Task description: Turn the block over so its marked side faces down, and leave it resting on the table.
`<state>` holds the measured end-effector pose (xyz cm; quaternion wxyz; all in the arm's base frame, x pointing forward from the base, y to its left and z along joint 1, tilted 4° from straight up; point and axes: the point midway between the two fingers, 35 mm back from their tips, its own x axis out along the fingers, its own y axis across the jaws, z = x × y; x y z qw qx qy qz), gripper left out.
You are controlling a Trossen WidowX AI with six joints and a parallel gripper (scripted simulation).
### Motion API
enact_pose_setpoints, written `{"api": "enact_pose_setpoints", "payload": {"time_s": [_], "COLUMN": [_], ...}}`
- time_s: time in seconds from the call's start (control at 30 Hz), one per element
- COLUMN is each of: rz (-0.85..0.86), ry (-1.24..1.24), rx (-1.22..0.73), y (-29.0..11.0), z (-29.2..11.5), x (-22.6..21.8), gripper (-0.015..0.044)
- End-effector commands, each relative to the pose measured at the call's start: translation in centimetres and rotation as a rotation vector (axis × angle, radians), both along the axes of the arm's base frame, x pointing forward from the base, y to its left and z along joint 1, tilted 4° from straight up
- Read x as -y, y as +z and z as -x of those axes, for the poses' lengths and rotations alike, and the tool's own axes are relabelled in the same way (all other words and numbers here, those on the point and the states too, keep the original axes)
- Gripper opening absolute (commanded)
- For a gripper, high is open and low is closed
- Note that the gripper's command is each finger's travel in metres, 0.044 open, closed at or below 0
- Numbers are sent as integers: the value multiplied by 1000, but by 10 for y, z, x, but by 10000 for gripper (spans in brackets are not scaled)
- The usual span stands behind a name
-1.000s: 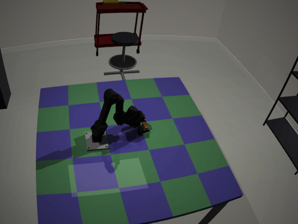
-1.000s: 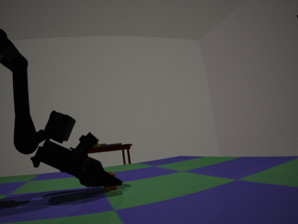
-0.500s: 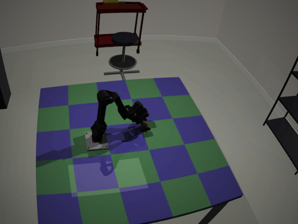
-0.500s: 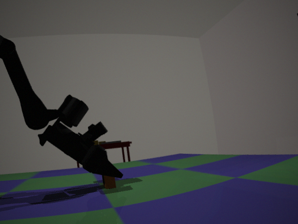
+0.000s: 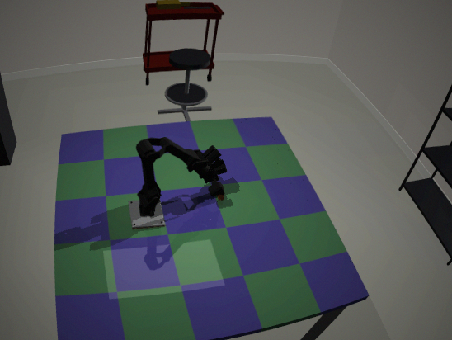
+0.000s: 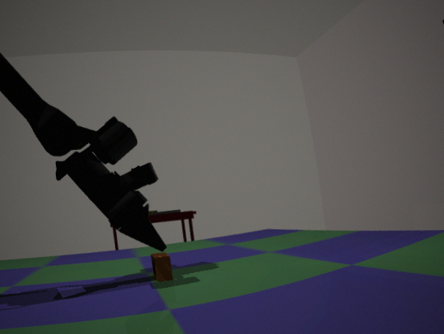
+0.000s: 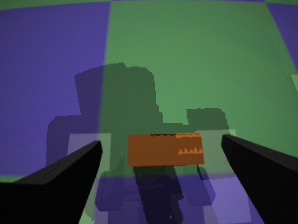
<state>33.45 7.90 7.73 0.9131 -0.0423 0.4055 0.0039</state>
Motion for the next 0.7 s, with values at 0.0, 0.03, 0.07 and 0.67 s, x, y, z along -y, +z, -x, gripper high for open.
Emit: {"api": "enact_pose_setpoints", "payload": {"time_s": [0.0,0.03,0.07,0.67], "rz": [-22,-22,-22,-4], "ry": [-18,-18,-18,-34], "rx": [-80,-80,-80,-438], "y": [33,33,33,52], "z": [21,21,21,-7], "x": [4,4,4,-2], "gripper": [440,440,440,440]}}
